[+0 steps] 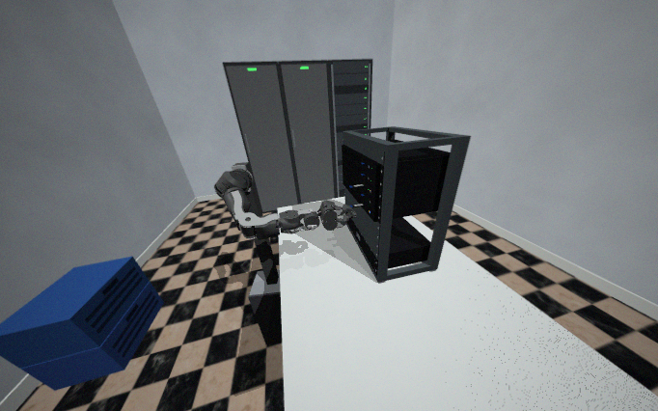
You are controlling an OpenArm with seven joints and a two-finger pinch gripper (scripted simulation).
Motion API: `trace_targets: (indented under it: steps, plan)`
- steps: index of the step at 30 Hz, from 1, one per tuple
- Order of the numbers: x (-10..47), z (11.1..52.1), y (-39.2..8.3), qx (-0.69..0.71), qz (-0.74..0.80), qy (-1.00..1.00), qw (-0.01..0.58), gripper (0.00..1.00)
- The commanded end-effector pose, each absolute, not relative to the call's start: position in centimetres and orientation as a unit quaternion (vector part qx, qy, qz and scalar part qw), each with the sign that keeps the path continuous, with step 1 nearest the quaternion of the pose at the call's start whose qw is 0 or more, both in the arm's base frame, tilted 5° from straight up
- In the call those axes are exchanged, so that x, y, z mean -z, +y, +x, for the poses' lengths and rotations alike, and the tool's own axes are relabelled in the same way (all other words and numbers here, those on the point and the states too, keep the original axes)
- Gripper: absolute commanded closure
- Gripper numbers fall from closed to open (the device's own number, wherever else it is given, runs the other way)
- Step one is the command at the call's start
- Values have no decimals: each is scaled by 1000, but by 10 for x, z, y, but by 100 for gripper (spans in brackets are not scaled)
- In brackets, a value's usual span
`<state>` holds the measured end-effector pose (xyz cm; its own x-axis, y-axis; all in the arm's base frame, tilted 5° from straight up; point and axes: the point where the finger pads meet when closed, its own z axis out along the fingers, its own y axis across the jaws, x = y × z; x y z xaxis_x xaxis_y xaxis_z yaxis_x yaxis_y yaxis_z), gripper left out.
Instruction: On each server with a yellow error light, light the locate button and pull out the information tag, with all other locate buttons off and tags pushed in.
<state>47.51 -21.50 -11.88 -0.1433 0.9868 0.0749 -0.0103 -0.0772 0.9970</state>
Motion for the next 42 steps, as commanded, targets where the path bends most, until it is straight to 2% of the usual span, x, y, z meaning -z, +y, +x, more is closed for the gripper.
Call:
trace_targets:
  steps: [1,9,20,31,42]
  plan:
    - [117,469,-218,-558,480,506,450,100]
    - [117,443,-221,-558,480,506,450,100]
    - [116,438,-222,-558,480,506,450,100]
    - [41,434,-233,-557,481,506,450,100]
    - [36,437,-235,-556,483,506,450,100]
